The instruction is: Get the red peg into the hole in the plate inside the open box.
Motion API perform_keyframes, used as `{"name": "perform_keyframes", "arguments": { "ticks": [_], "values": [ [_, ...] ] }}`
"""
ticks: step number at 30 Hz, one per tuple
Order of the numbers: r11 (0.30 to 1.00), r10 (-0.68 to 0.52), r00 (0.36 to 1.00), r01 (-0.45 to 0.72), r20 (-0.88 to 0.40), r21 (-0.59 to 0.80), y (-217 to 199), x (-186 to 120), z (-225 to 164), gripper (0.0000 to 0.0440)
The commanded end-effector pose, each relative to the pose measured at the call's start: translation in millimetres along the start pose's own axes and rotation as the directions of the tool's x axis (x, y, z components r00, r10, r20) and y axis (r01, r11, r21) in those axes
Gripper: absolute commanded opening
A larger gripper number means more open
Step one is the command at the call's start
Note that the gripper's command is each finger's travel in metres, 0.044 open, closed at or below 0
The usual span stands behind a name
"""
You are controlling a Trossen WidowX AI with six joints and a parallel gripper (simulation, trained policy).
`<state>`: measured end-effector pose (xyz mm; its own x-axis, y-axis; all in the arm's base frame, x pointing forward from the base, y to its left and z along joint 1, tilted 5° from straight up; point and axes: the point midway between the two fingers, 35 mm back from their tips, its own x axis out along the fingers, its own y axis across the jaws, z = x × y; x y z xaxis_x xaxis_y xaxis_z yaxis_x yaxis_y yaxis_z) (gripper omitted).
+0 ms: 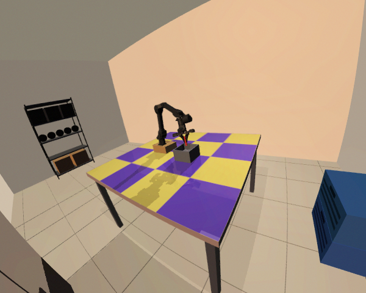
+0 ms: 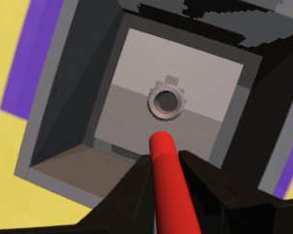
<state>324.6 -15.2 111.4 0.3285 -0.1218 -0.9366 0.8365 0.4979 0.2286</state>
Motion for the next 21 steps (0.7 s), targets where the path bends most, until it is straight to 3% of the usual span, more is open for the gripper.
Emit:
{"name": "perform_keyframes", "arguments": {
  "ticks": [1,12,18,21],
  "values": [
    [1.000,-0.004,1.000,0.004,-0.012,0.007,1,7,6,0.0010],
    [0.999,-0.048,0.997,0.049,-0.055,0.012,-2,39,12,0.0015],
    [0.997,-0.082,0.994,0.081,-0.069,-0.017,-5,55,14,0.0136],
    [0.994,-0.104,0.991,0.102,-0.081,-0.033,-6,59,14,0.0149]
  ]
}}
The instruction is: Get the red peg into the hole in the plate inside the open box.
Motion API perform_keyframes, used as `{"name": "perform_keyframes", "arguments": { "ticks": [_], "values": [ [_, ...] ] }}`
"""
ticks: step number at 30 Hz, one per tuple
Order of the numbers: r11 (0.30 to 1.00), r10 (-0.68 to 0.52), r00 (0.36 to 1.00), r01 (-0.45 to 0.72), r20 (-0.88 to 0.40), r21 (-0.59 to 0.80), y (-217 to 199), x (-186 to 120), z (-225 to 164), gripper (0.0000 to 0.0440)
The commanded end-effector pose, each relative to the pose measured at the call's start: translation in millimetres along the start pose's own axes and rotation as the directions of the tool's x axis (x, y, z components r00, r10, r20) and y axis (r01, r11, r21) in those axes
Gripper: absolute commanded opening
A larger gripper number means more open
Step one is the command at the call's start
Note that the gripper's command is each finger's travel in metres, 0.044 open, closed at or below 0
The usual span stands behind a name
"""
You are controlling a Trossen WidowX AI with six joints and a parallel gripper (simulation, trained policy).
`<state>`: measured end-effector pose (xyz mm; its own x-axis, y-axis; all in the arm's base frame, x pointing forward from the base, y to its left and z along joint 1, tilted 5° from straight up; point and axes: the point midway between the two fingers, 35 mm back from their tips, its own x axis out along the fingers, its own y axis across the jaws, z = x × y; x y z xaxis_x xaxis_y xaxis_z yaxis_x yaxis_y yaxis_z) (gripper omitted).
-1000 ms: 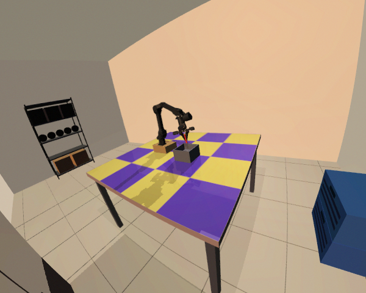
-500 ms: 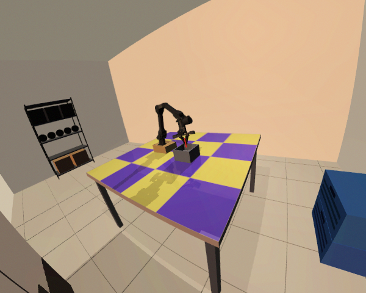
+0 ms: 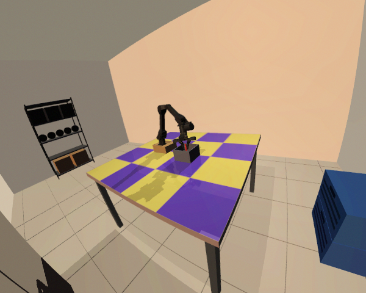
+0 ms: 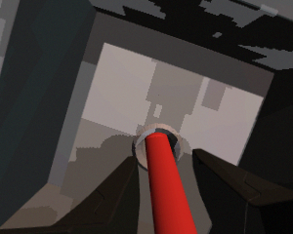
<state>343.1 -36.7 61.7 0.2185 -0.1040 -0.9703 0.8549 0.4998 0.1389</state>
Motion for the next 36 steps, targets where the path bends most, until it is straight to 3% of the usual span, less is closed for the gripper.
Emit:
{"name": "perform_keyframes", "arguments": {
  "ticks": [1,5,18,30,36],
  "values": [
    [1.000,-0.017,1.000,0.017,-0.010,-0.017,1,4,2,0.0150],
    [1.000,-0.018,1.000,0.018,-0.002,-0.026,7,4,10,0.0152],
    [0.999,0.010,0.999,-0.008,0.044,-0.053,30,6,48,0.0440],
    [0.998,0.065,0.987,-0.062,0.149,-0.025,44,-7,91,0.0440],
    [0.998,0.068,0.986,-0.065,0.154,-0.023,45,-8,93,0.0440]
  ]
}}
